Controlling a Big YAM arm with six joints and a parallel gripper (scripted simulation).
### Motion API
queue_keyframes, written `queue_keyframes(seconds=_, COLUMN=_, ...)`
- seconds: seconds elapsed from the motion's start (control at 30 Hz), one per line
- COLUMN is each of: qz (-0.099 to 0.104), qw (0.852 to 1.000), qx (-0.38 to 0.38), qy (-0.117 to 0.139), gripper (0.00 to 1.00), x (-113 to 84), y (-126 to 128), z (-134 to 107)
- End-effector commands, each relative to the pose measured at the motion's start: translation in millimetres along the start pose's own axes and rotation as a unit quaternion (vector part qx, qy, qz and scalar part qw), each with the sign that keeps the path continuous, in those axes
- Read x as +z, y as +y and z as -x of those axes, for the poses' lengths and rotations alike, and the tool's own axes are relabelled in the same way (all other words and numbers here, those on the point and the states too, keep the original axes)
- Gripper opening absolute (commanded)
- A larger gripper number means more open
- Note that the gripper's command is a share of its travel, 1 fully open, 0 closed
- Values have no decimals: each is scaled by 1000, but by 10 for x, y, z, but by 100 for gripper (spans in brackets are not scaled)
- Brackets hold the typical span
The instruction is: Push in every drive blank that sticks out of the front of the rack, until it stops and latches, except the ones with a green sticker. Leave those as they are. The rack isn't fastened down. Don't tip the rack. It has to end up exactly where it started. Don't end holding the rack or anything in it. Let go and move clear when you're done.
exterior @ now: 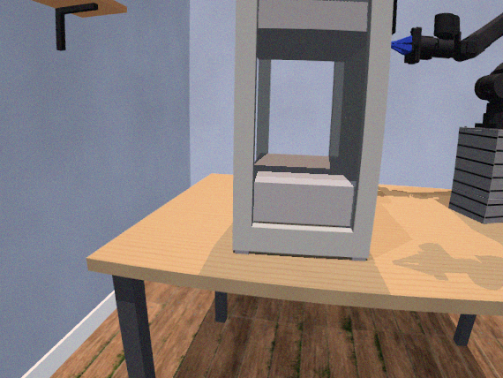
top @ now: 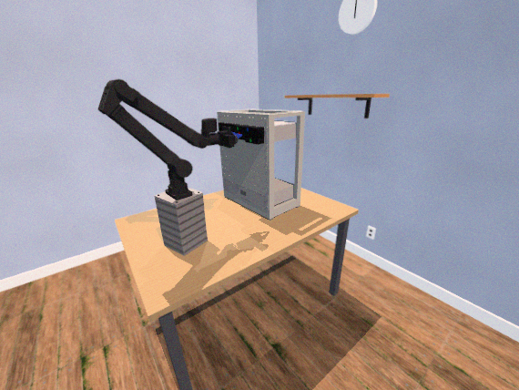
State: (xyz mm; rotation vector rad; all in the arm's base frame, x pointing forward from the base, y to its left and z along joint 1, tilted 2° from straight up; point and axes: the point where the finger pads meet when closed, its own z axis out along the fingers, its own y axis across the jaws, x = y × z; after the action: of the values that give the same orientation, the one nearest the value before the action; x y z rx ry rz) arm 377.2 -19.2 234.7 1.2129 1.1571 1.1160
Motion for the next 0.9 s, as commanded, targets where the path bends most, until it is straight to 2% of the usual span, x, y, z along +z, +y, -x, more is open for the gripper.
queue_keyframes(seconds=0.0, qz=-2, qw=1000, qx=3, qy=16, gripper=0, x=-72, y=-17, z=-196)
queue_keyframes(seconds=0.1, qz=-2, qw=1000, qx=3, qy=16, gripper=0, x=-91, y=-20, z=-242)
queue_keyframes(seconds=0.33, qz=-6, qw=1000, qx=-4, qy=16, gripper=0, x=-223, y=-80, z=-617)
queue_keyframes(seconds=0.4, qz=4, qw=1000, qx=-1, qy=16, gripper=0, x=-259, y=-40, z=-707)
queue_keyframes(seconds=0.5, qz=4, qw=1000, qx=-3, qy=16, gripper=0, x=-300, y=-46, z=-808)
queue_keyframes(seconds=0.83, qz=4, qw=1000, qx=-2, qy=17, gripper=0, x=-312, y=-40, z=-870)
queue_keyframes(seconds=0.87, qz=16, qw=1000, qx=4, qy=12, gripper=0, x=-231, y=94, z=-853)
